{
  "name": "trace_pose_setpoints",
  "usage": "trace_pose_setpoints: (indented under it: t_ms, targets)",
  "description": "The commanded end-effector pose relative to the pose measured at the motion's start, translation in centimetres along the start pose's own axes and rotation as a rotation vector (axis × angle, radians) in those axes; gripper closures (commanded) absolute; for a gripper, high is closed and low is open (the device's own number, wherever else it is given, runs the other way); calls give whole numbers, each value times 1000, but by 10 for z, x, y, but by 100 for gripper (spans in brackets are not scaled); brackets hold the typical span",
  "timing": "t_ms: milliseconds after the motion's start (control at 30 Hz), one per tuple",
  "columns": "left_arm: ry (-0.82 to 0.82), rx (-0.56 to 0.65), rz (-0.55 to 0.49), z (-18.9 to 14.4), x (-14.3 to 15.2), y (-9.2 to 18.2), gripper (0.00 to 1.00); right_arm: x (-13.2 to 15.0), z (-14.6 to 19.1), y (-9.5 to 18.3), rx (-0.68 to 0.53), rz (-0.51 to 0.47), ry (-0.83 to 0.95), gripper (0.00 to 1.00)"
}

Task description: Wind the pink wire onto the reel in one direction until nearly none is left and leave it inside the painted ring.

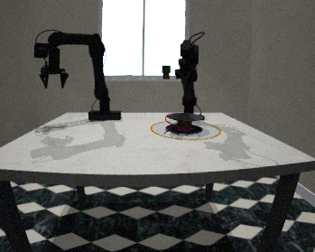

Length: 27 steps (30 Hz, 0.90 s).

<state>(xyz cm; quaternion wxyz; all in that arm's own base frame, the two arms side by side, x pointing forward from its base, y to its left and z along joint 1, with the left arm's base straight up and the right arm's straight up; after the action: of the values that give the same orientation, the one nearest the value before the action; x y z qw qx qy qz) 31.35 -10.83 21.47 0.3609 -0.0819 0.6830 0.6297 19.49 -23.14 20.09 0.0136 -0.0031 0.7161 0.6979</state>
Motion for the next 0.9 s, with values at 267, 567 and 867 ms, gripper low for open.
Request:
trace_pose_setpoints:
  t_ms: [267,567,867]
  targets:
    - [46,-28,-695,6,-116,85,100,-4,0,16,38,-32,1,0]
    - [58,-34,-919,8,-138,134,100,-4,0,16,38,-32,1,0]
    - [61,-38,-929,10,-139,136,100,-4,0,16,38,-32,1,0]
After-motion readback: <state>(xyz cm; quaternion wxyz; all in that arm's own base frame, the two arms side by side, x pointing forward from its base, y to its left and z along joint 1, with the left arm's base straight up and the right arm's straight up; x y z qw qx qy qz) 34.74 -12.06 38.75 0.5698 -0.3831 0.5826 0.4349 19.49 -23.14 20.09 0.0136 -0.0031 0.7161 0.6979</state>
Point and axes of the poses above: on each arm, the point where the finger pads meet when closed, its own y axis back along the fingers, its own z axis across the jaws, x = y × z, the point moved 2 cm from there along y, back along the fingers, and after that the axes turned 1 degree about -y, right-handed, at the moved point
